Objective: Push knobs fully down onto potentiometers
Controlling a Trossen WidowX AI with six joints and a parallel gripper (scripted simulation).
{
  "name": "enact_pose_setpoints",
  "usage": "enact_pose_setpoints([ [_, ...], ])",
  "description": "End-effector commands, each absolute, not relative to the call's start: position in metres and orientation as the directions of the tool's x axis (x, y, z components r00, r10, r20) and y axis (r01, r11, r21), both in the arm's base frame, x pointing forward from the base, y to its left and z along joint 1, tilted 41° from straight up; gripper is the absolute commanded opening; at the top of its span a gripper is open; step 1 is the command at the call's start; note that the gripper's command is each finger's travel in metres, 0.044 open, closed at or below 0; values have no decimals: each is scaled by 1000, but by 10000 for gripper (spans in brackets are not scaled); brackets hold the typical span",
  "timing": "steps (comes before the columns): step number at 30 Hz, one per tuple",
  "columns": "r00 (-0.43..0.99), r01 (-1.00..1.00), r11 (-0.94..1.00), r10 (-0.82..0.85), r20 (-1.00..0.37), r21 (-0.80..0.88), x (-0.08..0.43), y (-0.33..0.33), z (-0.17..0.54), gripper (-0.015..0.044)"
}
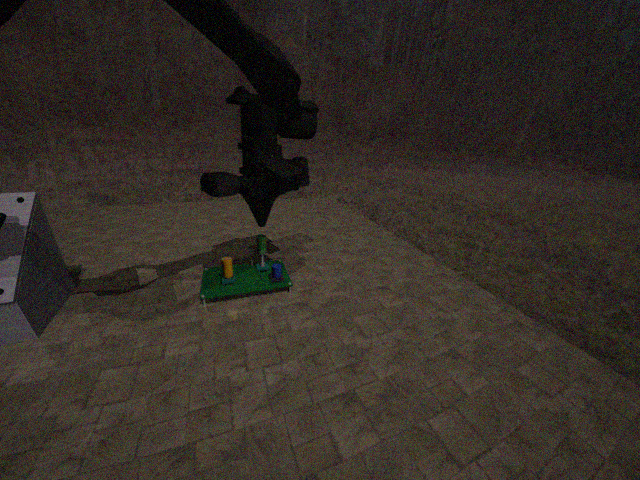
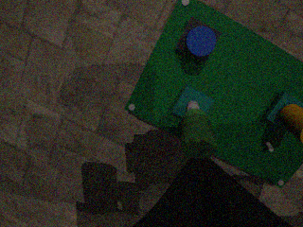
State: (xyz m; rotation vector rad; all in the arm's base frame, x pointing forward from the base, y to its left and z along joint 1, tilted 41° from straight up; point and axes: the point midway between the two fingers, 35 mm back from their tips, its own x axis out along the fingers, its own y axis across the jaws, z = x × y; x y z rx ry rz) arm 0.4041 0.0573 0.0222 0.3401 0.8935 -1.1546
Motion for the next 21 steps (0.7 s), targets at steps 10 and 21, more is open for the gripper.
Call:
enact_pose_setpoints([
  [10,116,892,402,-646,-754,-207,405,46,10,0],
  [21,116,892,402,-646,-754,-207,405,46,9,0],
])
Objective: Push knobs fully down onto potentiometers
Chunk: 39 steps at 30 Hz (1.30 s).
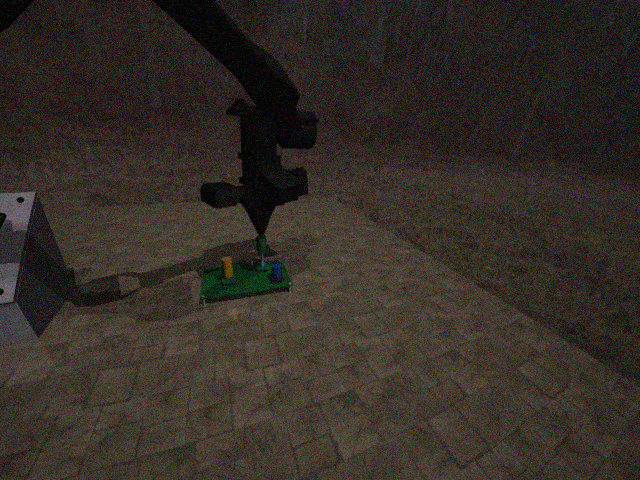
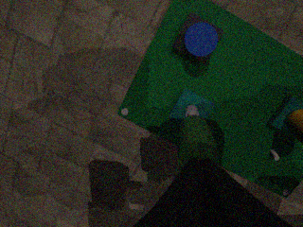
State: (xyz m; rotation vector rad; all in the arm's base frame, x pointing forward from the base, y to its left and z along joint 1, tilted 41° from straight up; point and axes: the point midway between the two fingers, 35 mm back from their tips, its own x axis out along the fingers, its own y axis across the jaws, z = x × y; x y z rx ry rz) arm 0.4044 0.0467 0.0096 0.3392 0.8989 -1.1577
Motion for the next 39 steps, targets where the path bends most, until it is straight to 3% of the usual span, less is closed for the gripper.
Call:
enact_pose_setpoints([
  [1,116,892,402,-646,-754,-207,405,46,9,0],
  [39,117,892,402,-646,-754,-207,406,40,2,0],
])
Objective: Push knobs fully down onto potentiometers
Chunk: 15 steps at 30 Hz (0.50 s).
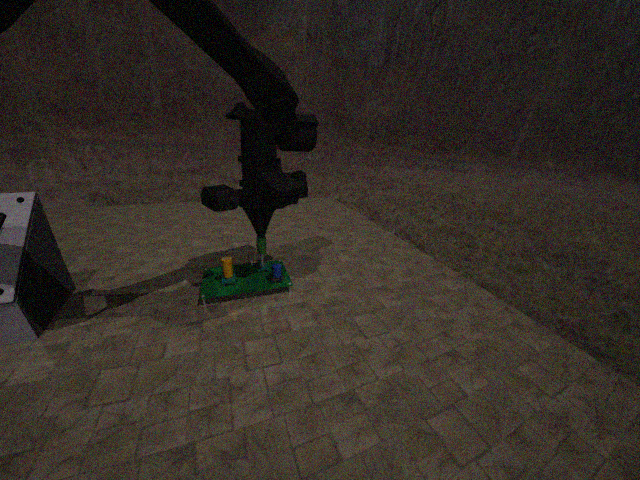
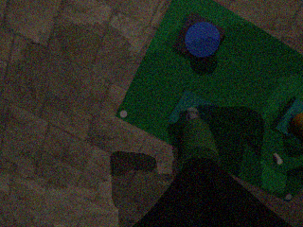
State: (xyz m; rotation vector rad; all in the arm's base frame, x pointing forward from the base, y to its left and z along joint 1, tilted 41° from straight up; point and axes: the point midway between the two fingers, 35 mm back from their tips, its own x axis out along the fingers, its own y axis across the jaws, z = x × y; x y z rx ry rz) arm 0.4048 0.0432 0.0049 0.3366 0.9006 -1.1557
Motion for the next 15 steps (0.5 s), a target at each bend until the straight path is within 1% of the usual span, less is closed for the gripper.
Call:
enact_pose_setpoints([
  [1,117,892,402,-646,-754,-207,406,39,2,0],
  [15,117,892,402,-647,-754,-207,407,35,-3,0],
])
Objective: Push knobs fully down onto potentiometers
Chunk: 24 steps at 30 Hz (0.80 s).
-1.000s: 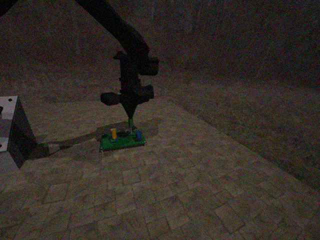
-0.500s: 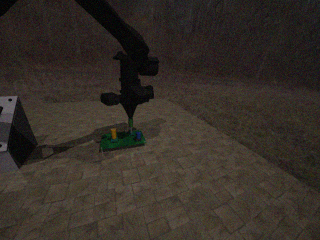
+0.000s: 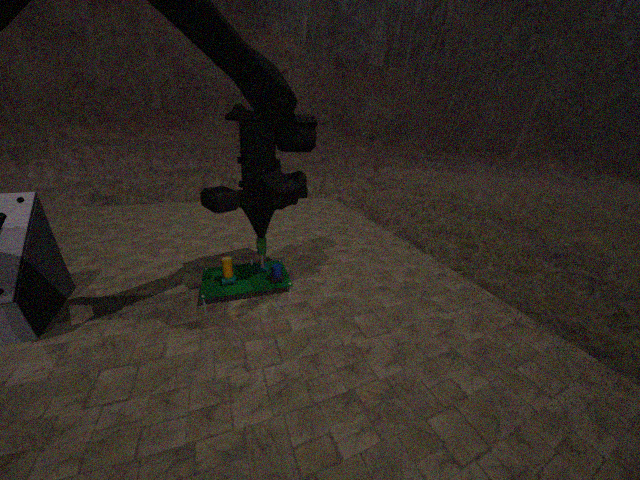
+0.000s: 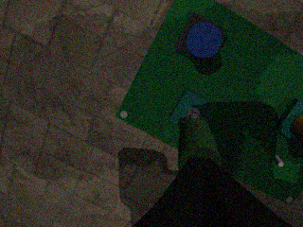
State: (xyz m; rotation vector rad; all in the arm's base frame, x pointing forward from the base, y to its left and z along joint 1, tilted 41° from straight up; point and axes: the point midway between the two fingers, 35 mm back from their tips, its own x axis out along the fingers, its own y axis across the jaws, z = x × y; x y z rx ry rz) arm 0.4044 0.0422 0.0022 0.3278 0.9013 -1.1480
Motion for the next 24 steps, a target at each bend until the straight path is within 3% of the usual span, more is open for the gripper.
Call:
enact_pose_setpoints([
  [1,117,892,402,-647,-754,-207,407,34,-4,0],
  [24,117,892,402,-647,-754,-207,408,28,-11,0],
])
